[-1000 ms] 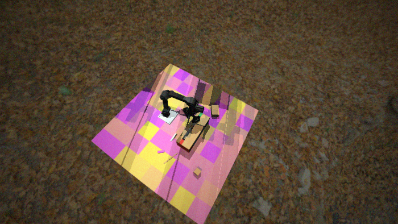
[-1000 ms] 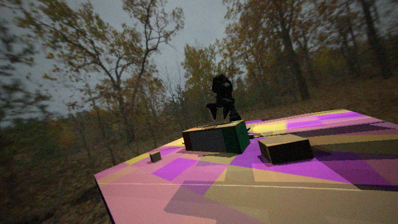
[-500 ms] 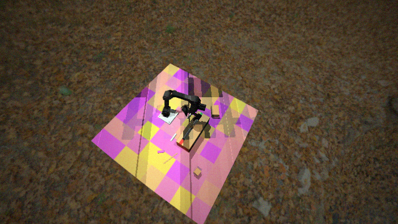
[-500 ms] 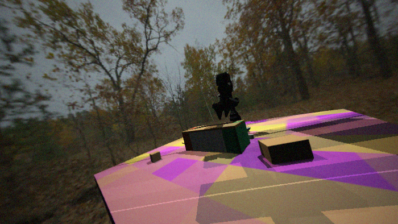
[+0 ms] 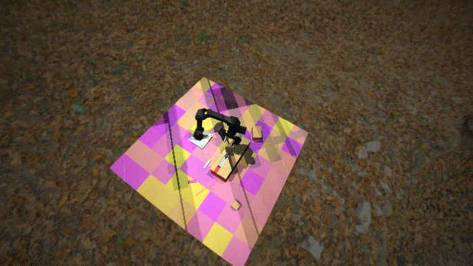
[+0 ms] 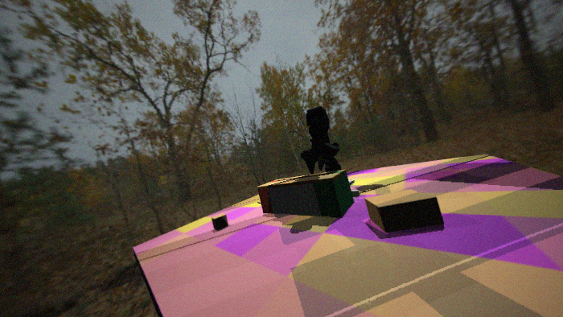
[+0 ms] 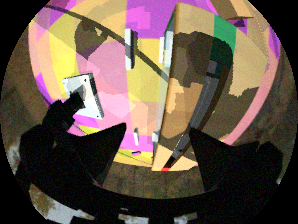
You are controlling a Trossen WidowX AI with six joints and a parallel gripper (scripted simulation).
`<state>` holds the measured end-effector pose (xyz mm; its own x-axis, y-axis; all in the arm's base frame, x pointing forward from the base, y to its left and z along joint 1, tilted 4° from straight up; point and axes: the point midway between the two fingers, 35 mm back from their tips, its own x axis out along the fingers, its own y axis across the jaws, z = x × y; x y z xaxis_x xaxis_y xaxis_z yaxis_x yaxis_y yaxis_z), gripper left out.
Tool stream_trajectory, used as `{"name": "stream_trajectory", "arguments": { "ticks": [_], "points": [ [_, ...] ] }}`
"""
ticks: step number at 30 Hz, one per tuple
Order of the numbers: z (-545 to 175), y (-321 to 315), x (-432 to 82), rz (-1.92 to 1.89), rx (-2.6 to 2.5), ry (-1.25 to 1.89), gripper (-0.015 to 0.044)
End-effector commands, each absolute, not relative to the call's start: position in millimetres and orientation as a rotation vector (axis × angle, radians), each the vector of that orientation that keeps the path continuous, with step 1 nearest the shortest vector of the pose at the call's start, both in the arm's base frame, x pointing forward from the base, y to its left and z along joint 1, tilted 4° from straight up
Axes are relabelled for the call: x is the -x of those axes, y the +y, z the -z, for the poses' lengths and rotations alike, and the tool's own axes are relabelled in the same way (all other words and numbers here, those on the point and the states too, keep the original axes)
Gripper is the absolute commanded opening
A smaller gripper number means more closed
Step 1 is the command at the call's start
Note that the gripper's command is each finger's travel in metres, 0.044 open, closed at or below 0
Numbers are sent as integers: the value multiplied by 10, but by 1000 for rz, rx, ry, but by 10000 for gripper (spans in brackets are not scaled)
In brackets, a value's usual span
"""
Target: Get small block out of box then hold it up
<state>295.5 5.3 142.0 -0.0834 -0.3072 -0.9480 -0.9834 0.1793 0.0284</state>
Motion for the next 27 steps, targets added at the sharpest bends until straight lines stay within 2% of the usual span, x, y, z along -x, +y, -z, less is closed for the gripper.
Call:
{"name": "stream_trajectory", "arguments": {
  "ticks": [1,27],
  "points": [
    [-1333,47,-2949,-958,1279,1567,400],
    [-912,43,-2961,-958,1279,1567,400]
  ]
}}
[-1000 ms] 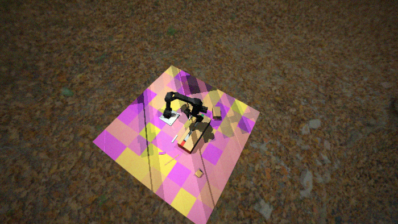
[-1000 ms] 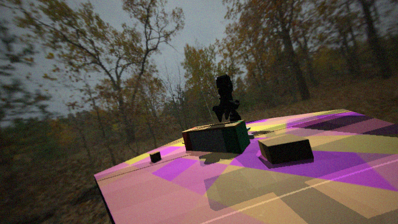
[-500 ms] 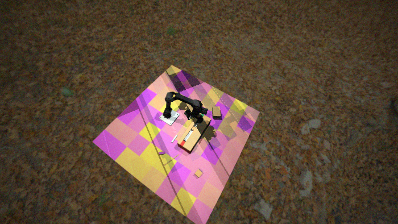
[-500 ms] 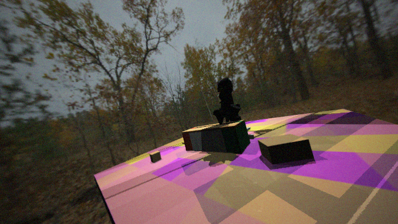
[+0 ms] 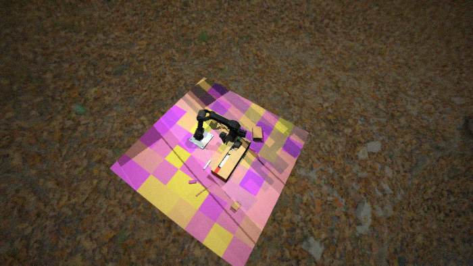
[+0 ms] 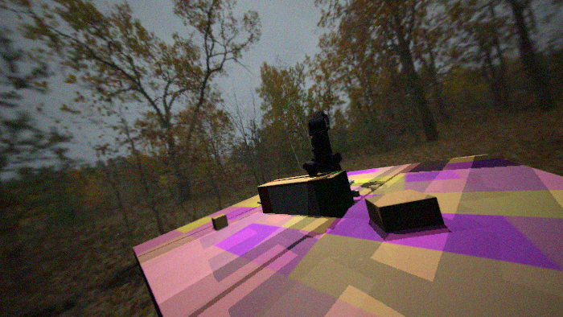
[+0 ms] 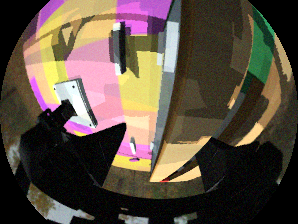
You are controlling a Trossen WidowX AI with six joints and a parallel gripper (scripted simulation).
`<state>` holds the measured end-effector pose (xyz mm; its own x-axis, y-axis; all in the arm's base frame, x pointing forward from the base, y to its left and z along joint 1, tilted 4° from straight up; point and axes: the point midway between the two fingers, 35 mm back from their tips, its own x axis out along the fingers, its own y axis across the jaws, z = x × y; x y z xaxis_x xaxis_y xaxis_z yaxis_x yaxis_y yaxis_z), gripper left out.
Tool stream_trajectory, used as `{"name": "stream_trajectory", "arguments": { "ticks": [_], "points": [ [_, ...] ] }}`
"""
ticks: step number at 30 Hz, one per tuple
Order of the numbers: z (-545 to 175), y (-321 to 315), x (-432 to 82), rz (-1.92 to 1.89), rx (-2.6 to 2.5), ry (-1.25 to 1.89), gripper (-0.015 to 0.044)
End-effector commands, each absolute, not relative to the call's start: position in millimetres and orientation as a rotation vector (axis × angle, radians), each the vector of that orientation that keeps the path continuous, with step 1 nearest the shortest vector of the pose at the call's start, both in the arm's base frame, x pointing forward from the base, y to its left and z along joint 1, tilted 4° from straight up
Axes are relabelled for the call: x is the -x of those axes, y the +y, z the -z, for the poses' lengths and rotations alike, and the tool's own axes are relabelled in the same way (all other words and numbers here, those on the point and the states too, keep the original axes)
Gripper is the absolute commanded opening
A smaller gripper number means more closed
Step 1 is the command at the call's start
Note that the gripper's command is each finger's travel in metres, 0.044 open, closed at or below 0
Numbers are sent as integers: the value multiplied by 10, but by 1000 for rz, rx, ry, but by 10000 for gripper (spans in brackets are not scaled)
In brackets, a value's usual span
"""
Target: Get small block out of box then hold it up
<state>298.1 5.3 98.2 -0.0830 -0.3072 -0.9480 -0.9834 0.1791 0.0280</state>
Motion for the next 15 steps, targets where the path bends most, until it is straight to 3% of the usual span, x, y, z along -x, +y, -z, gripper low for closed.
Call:
{"name": "stream_trajectory", "arguments": {
  "ticks": [1,15],
  "points": [
    [-896,43,-2960,-958,1279,1567,400],
    [-922,-133,-2945,-951,1276,1562,400]
  ]
}}
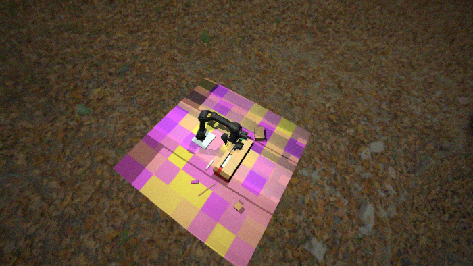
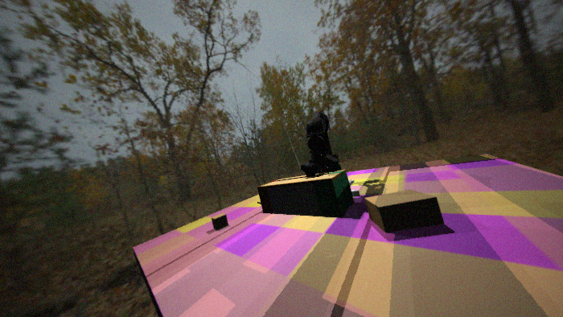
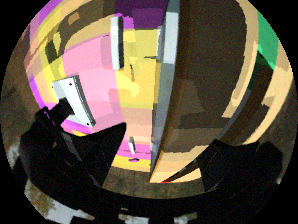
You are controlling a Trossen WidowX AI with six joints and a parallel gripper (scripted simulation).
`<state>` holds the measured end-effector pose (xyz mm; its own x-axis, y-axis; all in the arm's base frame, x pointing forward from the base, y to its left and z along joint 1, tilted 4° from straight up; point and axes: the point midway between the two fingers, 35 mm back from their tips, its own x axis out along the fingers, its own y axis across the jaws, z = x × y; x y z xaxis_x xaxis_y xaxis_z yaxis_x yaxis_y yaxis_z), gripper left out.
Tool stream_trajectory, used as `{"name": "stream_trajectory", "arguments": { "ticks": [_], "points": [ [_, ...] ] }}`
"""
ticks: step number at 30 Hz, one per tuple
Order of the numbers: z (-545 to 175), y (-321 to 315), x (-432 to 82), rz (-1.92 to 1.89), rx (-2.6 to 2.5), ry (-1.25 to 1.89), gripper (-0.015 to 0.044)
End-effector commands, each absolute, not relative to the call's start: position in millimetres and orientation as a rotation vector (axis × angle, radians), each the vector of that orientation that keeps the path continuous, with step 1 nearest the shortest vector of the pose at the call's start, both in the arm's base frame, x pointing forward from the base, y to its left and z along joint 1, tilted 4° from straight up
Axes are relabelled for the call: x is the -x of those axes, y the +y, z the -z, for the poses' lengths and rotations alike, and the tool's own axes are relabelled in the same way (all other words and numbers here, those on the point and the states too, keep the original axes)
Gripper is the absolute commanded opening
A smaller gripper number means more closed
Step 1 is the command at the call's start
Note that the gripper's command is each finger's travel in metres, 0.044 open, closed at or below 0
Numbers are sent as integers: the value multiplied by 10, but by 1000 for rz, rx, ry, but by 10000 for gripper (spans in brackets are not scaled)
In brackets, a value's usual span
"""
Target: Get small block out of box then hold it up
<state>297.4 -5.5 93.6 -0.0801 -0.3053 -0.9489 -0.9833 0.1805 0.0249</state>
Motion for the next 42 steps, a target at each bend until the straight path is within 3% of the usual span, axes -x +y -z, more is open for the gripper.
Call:
{"name": "stream_trajectory", "arguments": {
  "ticks": [1,42],
  "points": [
    [-922,-155,-2941,-951,1276,1562,400],
    [-919,-394,-2870,-950,1277,1564,400]
  ]
}}
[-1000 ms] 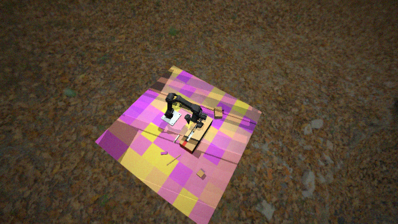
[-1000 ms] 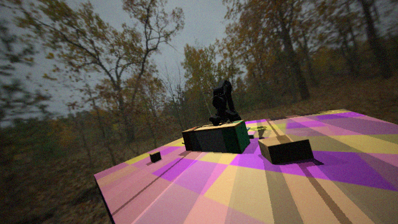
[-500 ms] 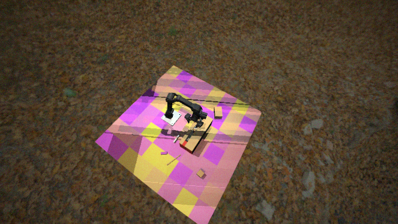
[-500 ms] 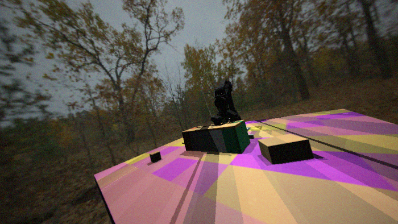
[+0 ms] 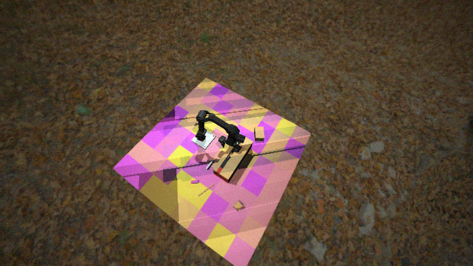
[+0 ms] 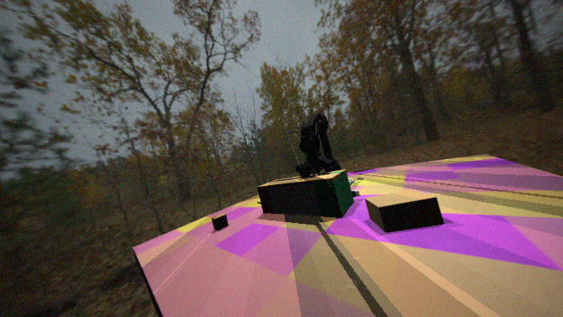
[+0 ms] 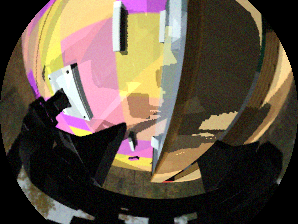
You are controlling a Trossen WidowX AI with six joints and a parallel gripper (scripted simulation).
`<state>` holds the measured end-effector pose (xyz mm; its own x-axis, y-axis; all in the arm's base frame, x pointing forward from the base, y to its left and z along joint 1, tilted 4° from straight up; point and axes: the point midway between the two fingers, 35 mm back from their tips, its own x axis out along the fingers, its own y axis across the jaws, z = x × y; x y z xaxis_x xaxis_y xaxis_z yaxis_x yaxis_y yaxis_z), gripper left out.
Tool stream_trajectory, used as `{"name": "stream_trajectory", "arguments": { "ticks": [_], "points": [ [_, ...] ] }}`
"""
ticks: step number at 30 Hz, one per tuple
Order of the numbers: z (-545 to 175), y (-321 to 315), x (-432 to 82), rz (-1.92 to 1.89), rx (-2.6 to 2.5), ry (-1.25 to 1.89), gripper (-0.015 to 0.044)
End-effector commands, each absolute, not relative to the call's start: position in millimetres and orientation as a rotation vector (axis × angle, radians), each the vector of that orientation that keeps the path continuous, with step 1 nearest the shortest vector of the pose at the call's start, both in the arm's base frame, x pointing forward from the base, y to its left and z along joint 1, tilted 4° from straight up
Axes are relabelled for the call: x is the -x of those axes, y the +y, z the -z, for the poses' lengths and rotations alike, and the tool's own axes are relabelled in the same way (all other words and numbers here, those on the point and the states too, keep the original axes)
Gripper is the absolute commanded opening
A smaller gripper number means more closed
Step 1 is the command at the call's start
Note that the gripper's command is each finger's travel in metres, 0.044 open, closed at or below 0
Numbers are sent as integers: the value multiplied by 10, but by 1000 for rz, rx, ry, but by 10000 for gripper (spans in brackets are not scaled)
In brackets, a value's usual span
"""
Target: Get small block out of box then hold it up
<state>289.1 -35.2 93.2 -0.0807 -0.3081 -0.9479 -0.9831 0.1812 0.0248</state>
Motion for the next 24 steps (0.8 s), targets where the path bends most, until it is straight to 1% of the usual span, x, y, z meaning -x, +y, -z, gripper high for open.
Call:
{"name": "stream_trajectory", "arguments": {
  "ticks": [1,12,24],
  "points": [
    [-919,-403,-2868,-950,1277,1564,400],
    [-919,-513,-2849,-949,1278,1565,400],
    [-919,-409,-2873,-950,1277,1564,400]
  ]
}}
